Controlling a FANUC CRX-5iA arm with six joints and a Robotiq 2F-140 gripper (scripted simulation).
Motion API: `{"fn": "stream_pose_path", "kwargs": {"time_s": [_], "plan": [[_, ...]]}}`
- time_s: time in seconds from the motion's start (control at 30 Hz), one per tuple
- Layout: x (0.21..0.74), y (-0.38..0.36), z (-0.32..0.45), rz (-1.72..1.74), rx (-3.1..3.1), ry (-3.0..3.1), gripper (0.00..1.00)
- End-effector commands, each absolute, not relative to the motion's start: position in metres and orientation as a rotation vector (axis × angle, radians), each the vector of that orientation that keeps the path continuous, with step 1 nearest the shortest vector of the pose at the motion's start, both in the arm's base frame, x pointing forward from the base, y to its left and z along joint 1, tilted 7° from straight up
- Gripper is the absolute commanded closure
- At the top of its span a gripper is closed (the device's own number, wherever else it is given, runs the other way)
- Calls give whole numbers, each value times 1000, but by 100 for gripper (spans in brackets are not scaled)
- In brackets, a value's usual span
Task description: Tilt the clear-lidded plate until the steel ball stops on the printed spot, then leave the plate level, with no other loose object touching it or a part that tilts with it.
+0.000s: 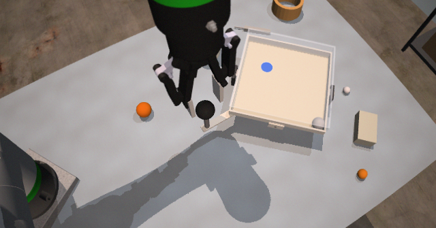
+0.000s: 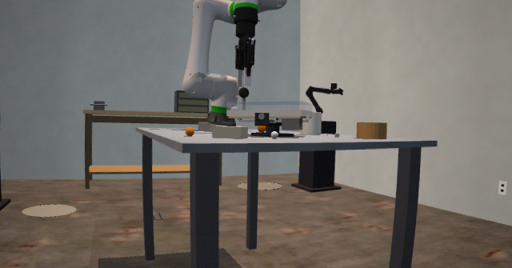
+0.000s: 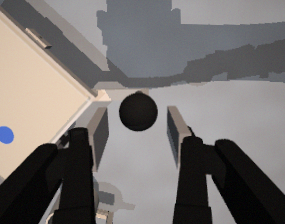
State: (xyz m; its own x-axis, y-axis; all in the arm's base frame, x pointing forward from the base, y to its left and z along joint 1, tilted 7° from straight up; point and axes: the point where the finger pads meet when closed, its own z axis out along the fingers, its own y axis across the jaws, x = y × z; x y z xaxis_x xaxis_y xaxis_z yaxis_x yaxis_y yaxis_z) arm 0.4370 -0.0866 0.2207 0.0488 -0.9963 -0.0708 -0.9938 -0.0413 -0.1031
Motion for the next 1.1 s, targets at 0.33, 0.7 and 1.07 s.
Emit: {"fn": "stream_pose_path", "kwargs": {"time_s": [0.33, 0.7, 1.07], "plan": [[438, -86, 215, -31, -2181, 2087, 58], [438, -86, 208, -31, -2181, 2087, 58], [439, -85, 200, -31, -2181, 2087, 58]]}}
